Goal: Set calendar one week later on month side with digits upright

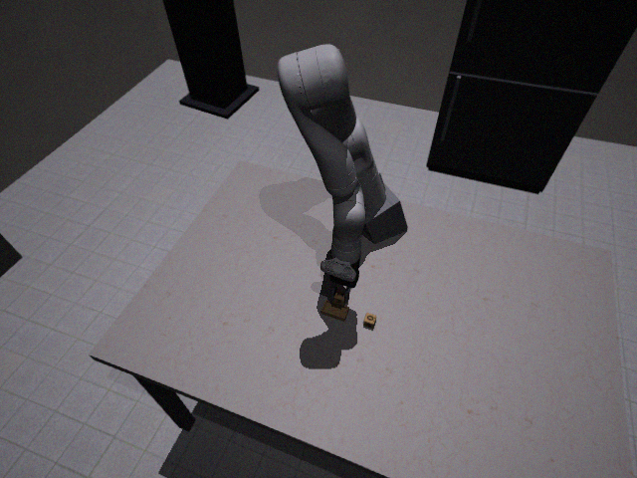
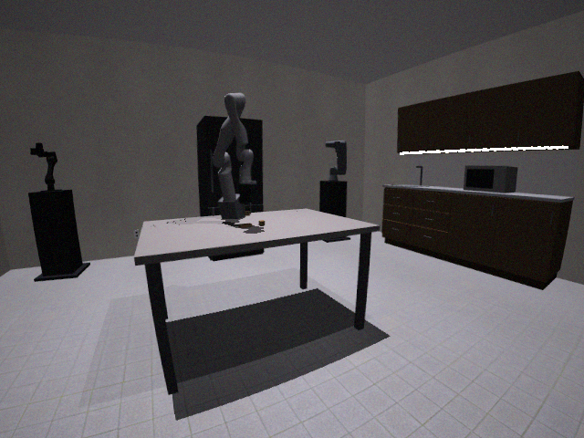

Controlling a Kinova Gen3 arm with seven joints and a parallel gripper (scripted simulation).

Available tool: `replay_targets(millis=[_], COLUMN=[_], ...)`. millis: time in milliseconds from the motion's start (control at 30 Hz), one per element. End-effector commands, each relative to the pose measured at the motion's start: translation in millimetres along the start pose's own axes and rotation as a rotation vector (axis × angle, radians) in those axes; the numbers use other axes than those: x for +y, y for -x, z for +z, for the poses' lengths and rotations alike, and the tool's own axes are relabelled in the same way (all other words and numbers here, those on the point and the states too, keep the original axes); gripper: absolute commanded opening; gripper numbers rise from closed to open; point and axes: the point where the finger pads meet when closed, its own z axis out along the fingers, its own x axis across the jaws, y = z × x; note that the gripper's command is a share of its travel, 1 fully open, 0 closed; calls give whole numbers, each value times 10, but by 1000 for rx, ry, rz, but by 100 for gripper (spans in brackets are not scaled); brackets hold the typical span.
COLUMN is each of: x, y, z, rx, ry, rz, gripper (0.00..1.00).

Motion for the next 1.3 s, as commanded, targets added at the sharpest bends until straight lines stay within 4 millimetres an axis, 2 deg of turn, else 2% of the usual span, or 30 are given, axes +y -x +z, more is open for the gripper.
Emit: replay_targets(millis=[0, 1267], x=[-32, -29], y=[32, 30], z=[-58, -393], rx=[-7, -8], ry=[-11, -11], rz=[-3, -3], gripper=[57, 57])
